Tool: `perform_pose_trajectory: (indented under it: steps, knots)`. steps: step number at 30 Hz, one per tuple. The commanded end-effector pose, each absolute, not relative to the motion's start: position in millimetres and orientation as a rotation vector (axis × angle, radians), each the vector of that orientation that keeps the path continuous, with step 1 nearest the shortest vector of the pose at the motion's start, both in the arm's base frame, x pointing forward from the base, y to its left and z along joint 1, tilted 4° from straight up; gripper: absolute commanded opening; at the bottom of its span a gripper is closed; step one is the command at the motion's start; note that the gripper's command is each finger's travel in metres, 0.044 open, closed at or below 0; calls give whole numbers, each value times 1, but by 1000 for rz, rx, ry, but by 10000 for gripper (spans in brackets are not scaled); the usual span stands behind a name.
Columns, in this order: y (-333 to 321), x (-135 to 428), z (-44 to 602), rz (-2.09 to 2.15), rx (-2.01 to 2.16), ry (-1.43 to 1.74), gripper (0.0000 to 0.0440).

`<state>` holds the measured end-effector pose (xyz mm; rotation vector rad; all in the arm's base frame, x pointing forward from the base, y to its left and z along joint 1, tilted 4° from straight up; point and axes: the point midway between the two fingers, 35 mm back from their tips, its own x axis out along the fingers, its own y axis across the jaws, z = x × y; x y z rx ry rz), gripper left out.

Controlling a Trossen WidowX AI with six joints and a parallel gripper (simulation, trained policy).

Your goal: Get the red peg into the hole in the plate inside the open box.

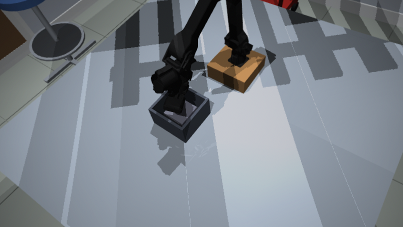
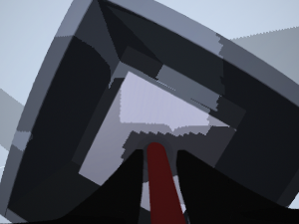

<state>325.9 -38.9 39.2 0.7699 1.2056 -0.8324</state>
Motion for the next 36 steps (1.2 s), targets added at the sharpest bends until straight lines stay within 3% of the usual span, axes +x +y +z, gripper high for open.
perform_pose_trajectory:
  steps: [1, 7, 20, 36]
  knots:
    - [-41, 324, 26, -833, 743, 1251, 160]
    - [-47, 335, 24, -836, 732, 1252, 182]
    - [-73, 374, 29, -819, 705, 1200, 440]
    - [-108, 403, 46, -834, 711, 1064, 440]
